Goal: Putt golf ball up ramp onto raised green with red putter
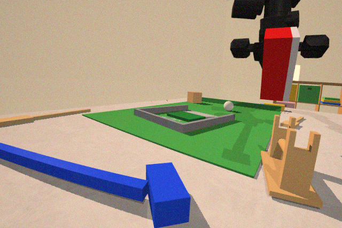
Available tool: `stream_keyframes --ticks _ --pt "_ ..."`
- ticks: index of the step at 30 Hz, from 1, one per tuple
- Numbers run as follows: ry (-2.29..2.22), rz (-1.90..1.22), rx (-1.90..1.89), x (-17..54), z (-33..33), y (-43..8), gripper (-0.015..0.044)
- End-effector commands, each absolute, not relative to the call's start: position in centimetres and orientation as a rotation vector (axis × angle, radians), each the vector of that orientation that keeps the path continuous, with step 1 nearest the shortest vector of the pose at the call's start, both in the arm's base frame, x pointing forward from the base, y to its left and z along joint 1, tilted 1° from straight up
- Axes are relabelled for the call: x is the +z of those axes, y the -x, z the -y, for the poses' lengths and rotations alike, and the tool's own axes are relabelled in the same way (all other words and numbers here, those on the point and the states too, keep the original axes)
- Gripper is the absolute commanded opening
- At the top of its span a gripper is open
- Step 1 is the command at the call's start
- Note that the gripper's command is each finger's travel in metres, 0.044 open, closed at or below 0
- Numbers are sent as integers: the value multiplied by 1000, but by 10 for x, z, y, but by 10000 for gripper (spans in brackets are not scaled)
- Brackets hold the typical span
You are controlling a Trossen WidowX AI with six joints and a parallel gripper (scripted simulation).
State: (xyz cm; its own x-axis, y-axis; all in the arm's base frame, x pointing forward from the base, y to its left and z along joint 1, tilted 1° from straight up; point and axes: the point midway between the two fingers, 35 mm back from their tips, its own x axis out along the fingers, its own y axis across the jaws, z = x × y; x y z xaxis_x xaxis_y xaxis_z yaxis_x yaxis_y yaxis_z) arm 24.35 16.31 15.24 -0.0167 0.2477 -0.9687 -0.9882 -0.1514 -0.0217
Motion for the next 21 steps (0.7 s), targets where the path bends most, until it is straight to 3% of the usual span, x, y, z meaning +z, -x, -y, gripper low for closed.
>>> stream_keyframes --ticks 1,21 --pt "1070 -998 1343 152 -147 -253 0" --pt "709 -1250 896 157 -50 -283 0"
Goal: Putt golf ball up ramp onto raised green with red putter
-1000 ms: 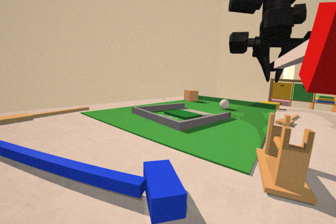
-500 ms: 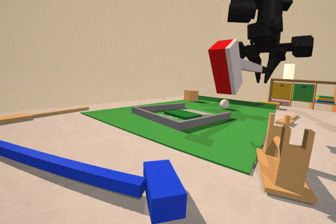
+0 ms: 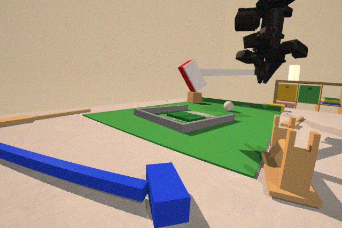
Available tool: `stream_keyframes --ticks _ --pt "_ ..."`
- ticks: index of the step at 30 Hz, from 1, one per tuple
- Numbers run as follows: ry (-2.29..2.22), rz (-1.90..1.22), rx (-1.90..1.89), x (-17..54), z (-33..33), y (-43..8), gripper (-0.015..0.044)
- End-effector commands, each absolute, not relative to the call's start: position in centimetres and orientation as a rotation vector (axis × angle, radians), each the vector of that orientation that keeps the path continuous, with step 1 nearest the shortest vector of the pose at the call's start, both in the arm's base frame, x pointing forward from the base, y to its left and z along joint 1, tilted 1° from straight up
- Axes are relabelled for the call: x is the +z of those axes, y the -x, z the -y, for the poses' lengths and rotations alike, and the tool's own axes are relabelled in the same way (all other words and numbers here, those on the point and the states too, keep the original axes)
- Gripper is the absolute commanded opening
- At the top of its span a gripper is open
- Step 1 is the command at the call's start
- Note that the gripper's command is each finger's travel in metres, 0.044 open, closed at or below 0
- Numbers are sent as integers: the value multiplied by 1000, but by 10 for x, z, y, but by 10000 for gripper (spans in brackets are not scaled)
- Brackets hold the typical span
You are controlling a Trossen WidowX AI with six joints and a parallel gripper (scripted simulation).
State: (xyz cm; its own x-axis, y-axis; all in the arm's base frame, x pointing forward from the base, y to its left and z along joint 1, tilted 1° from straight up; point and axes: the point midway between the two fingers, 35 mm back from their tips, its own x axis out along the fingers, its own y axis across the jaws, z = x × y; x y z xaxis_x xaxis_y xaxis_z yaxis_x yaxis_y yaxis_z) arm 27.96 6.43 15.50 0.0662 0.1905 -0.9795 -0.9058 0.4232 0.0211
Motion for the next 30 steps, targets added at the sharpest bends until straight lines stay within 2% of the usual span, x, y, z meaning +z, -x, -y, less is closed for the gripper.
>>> stream_keyframes --ticks 1,15,30 --pt "692 -1261 873 157 -45 -283 0" --pt "441 -1398 550 160 32 -281 0" --pt "160 -1498 201 165 109 -257 0"
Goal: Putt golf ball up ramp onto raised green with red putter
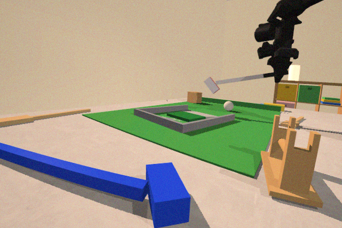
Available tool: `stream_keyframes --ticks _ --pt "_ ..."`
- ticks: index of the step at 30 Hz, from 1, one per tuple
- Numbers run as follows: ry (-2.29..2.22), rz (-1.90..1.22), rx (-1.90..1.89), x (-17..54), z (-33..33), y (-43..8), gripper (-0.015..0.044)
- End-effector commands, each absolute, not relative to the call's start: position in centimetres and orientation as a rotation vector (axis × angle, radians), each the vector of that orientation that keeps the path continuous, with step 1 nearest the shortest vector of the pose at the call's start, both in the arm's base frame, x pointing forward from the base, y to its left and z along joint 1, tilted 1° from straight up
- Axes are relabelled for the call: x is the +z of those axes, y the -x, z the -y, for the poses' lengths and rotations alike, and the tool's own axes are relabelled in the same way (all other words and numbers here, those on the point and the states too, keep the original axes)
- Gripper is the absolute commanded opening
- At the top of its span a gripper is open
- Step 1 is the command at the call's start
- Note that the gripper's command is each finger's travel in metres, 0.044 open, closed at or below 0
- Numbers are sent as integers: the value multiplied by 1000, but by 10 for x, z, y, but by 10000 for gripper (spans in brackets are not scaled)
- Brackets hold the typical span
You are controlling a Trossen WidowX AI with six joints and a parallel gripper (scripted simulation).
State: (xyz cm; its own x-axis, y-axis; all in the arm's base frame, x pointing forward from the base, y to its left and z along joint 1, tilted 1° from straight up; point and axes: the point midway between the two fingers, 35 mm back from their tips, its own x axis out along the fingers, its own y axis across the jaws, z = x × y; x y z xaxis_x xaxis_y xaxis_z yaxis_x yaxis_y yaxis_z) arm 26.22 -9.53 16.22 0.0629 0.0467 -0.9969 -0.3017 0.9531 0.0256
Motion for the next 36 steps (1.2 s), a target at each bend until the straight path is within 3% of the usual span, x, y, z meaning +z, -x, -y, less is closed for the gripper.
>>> stream_keyframes --ticks 1,14,36 --pt "140 -1503 178 165 114 -255 0" --pt "-98 -1549 -109 169 169 -219 0" --pt "-102 -1550 -113 126 170 -219 0"
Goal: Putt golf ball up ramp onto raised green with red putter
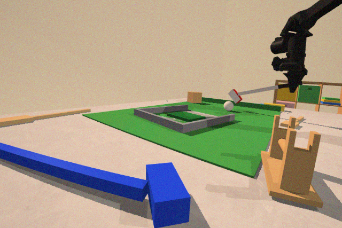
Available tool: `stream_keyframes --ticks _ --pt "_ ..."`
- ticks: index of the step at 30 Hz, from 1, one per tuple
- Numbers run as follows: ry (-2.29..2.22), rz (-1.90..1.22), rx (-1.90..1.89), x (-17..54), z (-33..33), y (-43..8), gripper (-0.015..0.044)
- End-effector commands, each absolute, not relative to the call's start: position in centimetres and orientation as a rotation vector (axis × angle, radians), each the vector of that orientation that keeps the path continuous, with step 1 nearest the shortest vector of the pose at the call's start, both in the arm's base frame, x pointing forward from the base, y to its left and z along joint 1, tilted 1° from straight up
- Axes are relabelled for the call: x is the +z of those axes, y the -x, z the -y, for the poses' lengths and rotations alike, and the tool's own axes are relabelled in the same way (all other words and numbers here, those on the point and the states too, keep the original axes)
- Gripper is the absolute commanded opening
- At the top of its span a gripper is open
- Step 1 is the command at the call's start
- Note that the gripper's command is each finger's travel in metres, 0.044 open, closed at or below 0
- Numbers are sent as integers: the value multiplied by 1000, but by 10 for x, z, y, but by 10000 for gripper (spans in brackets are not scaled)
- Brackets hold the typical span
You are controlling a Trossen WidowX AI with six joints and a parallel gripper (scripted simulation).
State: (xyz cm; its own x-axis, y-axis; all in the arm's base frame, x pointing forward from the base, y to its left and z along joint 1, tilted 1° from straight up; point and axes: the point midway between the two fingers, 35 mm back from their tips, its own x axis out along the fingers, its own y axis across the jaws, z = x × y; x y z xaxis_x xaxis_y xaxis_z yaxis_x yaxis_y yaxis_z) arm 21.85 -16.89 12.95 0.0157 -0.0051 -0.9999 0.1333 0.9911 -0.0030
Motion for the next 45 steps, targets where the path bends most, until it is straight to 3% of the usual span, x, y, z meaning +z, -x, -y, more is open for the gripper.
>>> stream_keyframes --ticks 1,45 --pt "-102 -1550 -113 125 170 -219 0" --pt "-106 -1555 -114 98 197 -214 0"
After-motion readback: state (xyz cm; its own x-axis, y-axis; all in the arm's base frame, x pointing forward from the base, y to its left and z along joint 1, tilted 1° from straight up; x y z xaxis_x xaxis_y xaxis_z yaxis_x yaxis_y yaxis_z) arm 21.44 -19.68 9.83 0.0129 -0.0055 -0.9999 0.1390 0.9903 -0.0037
